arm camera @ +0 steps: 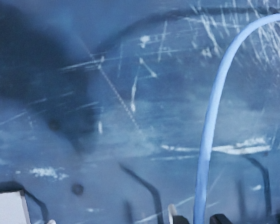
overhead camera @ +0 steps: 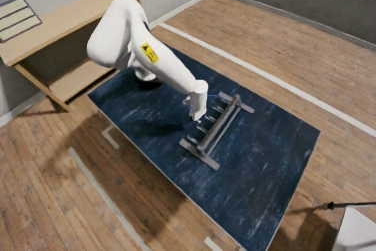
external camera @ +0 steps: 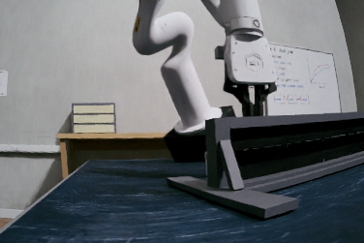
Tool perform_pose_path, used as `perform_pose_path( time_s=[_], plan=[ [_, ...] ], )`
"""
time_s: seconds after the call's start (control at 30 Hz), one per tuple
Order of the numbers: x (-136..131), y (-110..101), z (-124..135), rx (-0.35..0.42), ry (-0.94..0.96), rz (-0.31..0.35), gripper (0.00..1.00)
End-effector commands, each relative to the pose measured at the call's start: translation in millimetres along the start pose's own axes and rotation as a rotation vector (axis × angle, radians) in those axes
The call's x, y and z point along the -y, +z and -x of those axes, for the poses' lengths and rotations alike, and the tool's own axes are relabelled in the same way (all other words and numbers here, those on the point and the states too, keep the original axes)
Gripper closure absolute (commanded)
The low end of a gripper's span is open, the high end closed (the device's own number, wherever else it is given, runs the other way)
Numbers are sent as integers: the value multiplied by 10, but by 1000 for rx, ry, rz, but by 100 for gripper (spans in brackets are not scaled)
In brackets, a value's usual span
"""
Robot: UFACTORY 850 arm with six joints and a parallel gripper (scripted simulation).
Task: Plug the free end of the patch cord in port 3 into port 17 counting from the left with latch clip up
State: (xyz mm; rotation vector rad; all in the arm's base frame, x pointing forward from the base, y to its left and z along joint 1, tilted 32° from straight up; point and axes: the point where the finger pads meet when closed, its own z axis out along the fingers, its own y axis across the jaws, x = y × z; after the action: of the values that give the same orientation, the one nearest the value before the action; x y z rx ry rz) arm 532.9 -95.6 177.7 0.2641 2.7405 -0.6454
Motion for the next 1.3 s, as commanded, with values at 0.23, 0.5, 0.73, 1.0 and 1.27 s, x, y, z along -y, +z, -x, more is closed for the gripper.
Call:
perform_pose_path(
  time_s=[0.23, 0.5, 0.73, 1.0, 1.27],
  plan=[
    [-94, -27, 66, -1, -82, 0, 100],
    [-132, -35, 87, -1, -115, 0, 100],
    [-164, -41, 104, -1, -142, -1, 100],
    [-180, -45, 112, -1, -156, -1, 100],
    [-189, -46, 117, -1, -164, -1, 100]
  ],
)
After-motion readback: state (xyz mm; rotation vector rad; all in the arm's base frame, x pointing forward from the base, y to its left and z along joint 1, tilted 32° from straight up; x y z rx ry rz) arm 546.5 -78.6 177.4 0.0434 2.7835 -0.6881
